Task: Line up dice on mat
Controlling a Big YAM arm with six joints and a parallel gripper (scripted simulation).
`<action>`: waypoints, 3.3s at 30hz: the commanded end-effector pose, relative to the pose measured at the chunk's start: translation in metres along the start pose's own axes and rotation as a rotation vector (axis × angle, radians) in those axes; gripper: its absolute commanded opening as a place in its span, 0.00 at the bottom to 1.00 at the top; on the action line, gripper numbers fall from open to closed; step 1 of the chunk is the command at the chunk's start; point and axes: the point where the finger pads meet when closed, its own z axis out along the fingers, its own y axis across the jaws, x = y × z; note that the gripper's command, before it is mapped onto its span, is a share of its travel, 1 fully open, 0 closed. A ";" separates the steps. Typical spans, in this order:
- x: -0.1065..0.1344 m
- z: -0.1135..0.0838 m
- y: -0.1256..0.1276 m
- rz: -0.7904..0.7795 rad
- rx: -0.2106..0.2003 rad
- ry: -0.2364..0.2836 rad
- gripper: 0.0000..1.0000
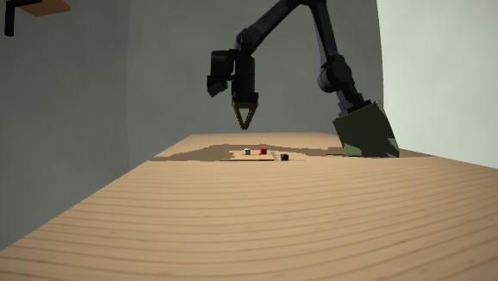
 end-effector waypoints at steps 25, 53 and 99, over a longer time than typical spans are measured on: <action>-0.015 -0.039 0.005 0.013 -0.009 -0.032 1.00; 0.089 -0.005 0.085 -0.116 -0.010 -0.001 0.30; 0.092 0.011 0.082 -0.134 -0.001 0.019 0.30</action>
